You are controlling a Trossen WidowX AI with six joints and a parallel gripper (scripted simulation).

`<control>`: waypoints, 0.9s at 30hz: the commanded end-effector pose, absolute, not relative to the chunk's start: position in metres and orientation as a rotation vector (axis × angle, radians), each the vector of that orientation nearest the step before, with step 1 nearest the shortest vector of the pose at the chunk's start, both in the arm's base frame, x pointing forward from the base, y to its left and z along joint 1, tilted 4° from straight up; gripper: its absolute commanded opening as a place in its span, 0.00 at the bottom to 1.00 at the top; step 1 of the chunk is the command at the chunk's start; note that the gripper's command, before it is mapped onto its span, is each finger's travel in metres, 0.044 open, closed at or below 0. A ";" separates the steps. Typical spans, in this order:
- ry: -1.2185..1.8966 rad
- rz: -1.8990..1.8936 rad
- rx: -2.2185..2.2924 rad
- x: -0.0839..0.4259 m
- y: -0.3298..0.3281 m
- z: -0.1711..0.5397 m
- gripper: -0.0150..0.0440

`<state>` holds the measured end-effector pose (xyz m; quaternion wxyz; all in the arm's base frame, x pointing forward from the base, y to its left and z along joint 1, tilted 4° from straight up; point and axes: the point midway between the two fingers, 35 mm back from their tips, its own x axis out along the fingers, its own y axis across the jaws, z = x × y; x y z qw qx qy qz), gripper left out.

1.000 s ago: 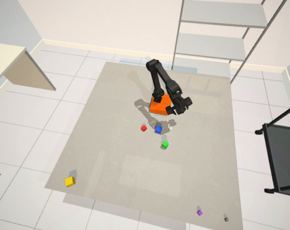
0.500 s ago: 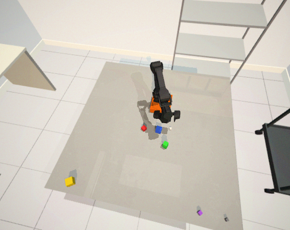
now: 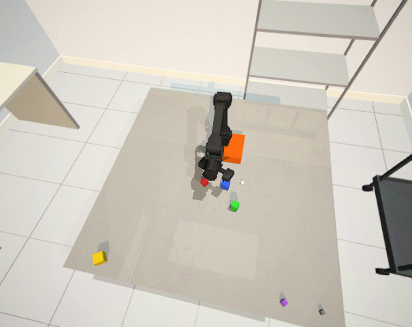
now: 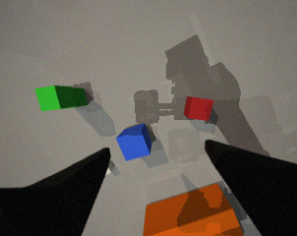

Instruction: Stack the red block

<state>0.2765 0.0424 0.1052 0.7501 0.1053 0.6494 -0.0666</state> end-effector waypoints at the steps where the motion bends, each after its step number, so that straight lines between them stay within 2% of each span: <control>1: 1.432 -0.255 0.276 0.284 0.012 0.099 1.00; 7: 1.449 -0.374 0.328 0.285 -0.023 0.090 1.00; 12: 1.449 -0.376 0.329 0.285 -0.024 0.086 1.00; 19: 1.450 -0.376 0.329 0.288 -0.027 0.044 1.00; 27: 1.450 -0.376 0.329 0.287 -0.028 0.040 1.00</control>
